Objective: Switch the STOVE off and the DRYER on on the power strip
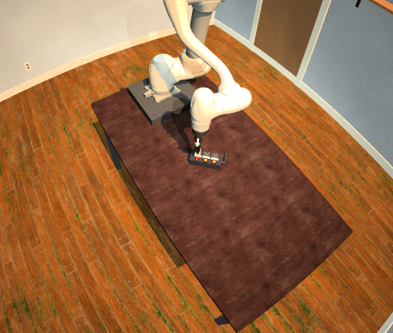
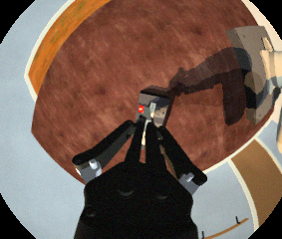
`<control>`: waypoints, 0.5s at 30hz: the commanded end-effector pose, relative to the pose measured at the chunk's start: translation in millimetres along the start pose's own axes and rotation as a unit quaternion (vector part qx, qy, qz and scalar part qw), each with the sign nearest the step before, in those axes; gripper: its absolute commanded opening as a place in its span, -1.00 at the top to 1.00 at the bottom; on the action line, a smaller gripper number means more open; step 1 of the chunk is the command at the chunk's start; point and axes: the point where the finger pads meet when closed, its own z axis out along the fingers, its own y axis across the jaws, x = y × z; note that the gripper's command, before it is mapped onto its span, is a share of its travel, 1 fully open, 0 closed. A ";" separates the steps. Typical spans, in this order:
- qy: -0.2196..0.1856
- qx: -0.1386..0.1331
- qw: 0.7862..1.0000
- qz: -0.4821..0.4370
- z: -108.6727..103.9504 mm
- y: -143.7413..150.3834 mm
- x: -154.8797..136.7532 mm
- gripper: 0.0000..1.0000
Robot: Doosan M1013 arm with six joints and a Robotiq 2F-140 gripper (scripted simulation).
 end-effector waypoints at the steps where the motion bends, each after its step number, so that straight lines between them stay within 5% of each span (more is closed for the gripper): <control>1: 0.000 0.000 1.000 0.000 0.2 0.0 -0.1 1.00; 15: 0.000 0.000 1.000 0.000 5.4 0.0 0.0 1.00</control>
